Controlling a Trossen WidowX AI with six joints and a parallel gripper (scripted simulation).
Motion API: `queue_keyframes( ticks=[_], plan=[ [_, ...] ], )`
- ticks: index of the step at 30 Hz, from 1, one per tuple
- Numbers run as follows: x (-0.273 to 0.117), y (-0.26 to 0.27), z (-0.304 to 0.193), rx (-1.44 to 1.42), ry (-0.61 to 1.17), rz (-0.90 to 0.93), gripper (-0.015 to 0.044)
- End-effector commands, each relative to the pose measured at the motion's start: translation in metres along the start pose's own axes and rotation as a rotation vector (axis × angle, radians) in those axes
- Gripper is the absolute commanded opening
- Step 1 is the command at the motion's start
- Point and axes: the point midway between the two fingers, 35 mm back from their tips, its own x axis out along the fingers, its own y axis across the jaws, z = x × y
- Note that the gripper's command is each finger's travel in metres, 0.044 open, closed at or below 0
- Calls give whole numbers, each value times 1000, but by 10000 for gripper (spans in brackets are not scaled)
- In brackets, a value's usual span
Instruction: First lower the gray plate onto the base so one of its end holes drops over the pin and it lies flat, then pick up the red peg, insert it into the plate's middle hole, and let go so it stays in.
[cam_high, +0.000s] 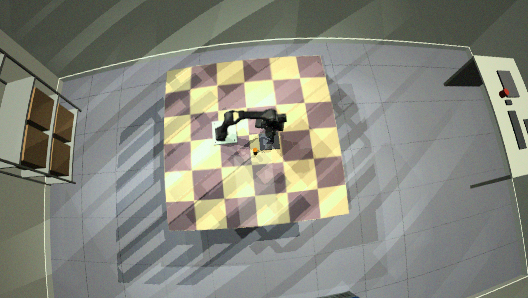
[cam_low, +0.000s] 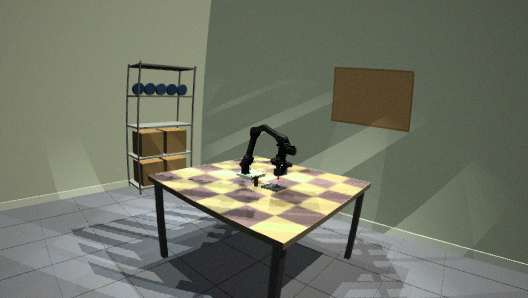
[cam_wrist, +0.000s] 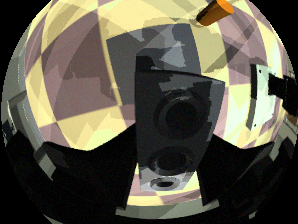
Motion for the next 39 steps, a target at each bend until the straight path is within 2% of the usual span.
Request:
queue_keyframes(
  ticks=[1, 18, 39],
  plan=[
    [6, 0, 14, 64, -4, 5, 0],
    [31, -6, 60, 285, -9, 6, 0],
    [31, -6, 60, 287, -9, 6, 0]
  ],
)
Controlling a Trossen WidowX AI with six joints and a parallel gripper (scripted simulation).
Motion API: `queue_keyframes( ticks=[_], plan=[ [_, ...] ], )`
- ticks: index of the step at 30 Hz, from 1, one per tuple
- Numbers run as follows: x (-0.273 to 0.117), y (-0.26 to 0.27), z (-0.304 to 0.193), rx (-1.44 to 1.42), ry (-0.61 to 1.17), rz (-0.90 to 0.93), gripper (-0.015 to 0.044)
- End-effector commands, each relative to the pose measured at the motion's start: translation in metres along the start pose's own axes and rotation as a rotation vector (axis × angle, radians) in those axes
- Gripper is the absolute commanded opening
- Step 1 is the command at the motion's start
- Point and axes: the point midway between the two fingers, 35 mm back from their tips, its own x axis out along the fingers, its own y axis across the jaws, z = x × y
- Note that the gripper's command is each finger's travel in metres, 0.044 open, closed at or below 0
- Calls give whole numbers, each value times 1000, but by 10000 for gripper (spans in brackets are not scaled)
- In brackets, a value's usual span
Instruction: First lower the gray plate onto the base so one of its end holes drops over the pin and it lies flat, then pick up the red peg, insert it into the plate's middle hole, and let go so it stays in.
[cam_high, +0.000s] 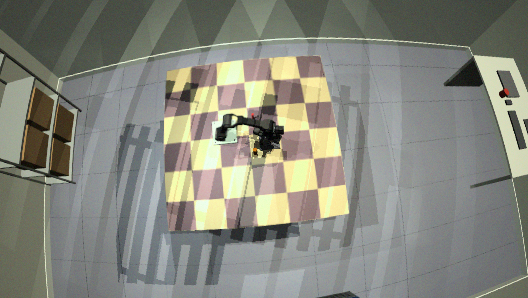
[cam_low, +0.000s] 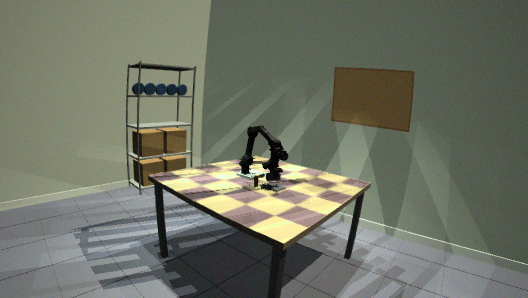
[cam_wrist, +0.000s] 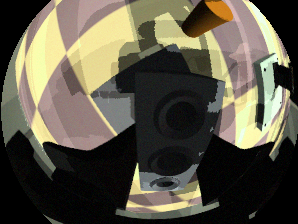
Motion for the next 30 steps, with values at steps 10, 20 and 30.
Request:
queue_keyframes(
  ticks=[10, 20, 30],
  plan=[
    [9, 2, 1, 4, -3, 5, 0],
    [20, 2, 1, 4, -3, 5, 0],
    [36, 2, 1, 4, -3, 5, 0]
  ],
)
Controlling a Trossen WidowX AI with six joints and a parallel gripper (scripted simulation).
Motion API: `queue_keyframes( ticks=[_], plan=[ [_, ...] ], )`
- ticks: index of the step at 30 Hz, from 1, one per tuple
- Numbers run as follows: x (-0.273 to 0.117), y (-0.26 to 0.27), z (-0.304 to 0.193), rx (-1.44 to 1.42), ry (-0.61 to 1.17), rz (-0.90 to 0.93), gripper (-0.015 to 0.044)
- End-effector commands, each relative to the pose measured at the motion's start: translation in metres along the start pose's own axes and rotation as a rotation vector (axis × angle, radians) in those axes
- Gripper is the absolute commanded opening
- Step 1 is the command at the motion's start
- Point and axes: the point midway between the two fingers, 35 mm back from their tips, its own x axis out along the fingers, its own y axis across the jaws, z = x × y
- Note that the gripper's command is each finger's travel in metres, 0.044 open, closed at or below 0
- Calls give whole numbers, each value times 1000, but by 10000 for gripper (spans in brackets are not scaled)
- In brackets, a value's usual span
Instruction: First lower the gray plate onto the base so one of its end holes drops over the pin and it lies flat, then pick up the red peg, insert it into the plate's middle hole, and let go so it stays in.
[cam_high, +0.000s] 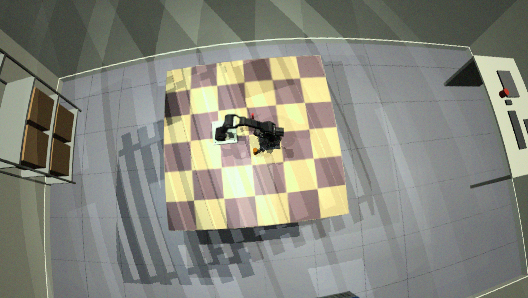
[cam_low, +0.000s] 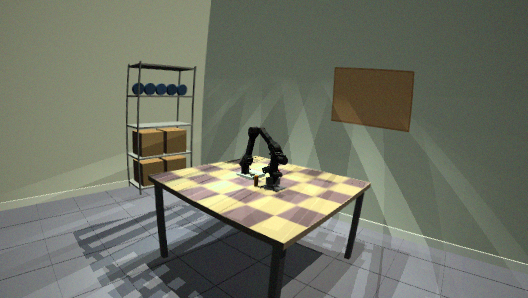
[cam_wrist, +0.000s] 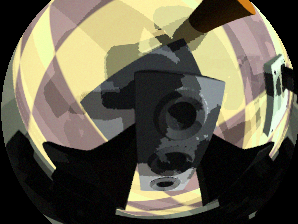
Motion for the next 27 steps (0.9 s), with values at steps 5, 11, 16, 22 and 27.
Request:
queue_keyframes(
  ticks=[5, 11, 16, 22, 27],
  plan=[
    [6, 0, 0, 1, 0, -1, 0],
    [6, 0, 0, 1, 0, -1, 0],
    [6, 0, 0, 1, 0, -1, 131],
    [6, 0, 0, 1, 0, -1, 289],
    [6, 0, 0, 1, 0, -1, 420]
  ],
)
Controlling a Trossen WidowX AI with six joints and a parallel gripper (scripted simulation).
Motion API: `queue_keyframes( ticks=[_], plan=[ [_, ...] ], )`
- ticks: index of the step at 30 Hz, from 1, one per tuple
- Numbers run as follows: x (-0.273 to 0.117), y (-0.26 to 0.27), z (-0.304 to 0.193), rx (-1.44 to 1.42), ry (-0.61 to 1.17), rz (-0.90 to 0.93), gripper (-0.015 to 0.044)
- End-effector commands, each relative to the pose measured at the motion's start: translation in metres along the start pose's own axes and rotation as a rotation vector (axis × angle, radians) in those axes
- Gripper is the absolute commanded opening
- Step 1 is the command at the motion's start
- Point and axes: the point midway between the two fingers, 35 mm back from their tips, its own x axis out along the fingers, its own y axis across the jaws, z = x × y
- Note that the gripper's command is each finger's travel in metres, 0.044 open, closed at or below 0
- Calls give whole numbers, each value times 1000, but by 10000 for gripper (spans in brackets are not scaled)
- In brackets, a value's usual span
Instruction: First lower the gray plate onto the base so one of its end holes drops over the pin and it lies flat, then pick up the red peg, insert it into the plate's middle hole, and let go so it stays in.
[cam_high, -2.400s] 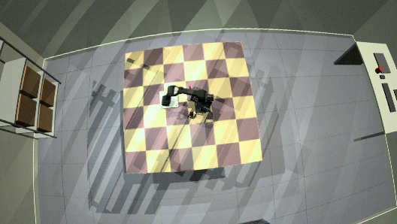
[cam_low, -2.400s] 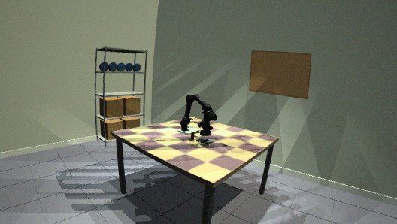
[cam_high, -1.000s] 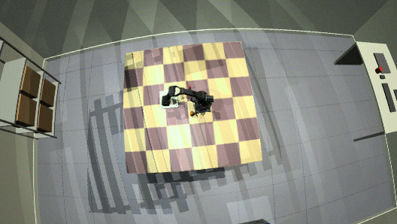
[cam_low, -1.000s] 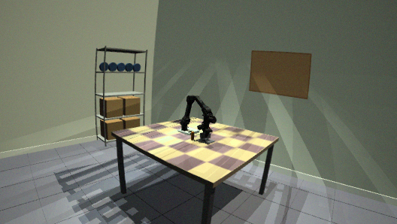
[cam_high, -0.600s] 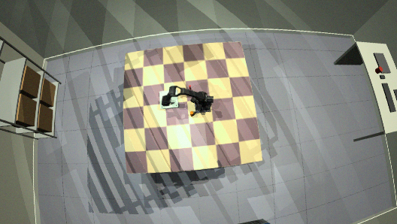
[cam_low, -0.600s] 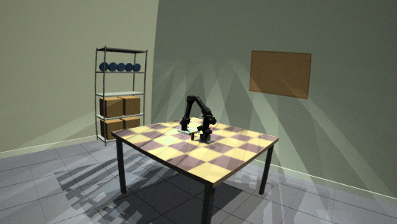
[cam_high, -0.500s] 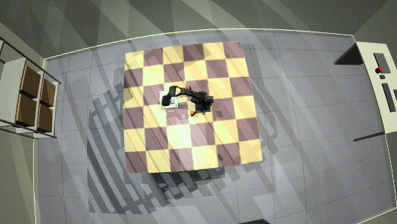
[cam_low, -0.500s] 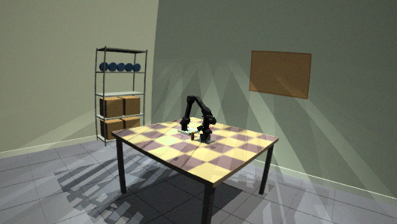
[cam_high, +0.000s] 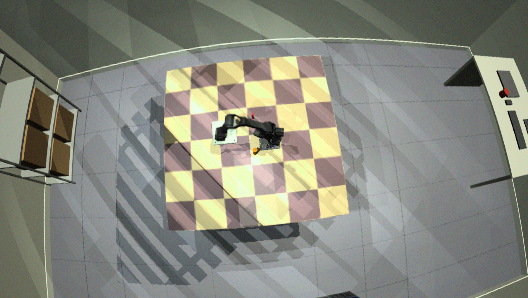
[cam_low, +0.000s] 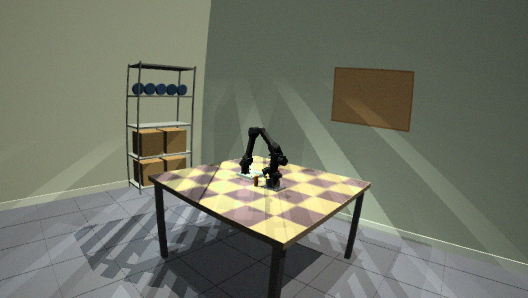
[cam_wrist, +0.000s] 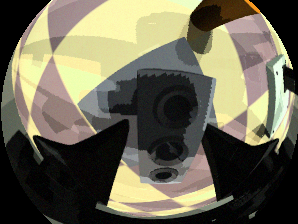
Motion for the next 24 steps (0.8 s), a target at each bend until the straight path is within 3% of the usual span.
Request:
queue_keyframes(
  ticks=[1, 7, 15, 24],
  plan=[
    [-1, 0, 0, 0, 0, 1, 440],
    [-10, 2, -1, 0, 0, 1, 440],
    [-116, 0, -1, -3, -2, 3, 440],
    [-119, -13, -21, -116, 0, 2, 440]
  ],
)
